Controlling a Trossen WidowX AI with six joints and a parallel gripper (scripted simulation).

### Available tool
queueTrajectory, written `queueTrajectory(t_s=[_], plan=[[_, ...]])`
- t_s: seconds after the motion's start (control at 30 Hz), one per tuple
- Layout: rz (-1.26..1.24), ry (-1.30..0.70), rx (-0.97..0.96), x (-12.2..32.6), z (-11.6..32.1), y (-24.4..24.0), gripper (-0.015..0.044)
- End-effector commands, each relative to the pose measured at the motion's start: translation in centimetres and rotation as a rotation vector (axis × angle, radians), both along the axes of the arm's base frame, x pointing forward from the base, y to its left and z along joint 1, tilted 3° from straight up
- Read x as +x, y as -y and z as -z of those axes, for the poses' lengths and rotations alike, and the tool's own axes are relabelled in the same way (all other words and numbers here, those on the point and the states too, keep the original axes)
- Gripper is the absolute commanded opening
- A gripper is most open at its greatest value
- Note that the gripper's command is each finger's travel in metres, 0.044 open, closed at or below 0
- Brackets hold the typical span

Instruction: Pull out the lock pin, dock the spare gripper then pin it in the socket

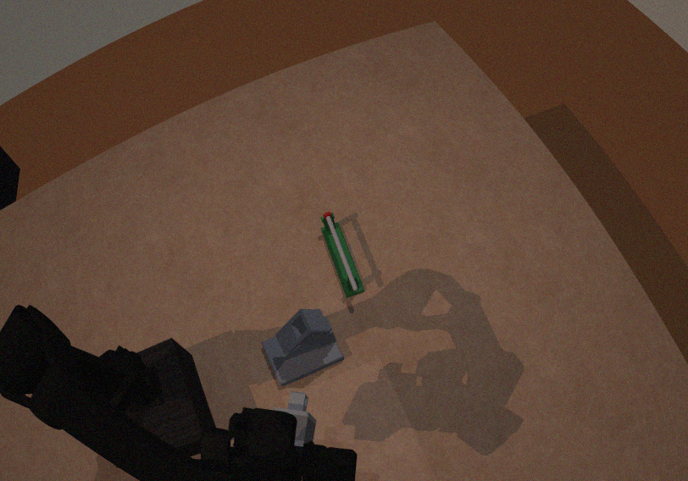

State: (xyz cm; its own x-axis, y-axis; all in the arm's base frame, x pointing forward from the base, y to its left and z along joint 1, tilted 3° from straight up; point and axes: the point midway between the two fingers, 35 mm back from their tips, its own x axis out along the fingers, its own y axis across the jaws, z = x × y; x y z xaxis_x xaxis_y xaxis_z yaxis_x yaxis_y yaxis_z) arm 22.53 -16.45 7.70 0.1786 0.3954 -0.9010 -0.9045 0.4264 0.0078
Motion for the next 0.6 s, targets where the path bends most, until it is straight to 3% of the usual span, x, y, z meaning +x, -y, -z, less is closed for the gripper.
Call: queueTrajectory(t_s=[0.0,0.57], plan=[[0.015,-0.02,0.006,0.2,0.0,-0.4,0.0],[0.184,-0.27,-0.008,1.2,-0.7,-4.9,0.0]])
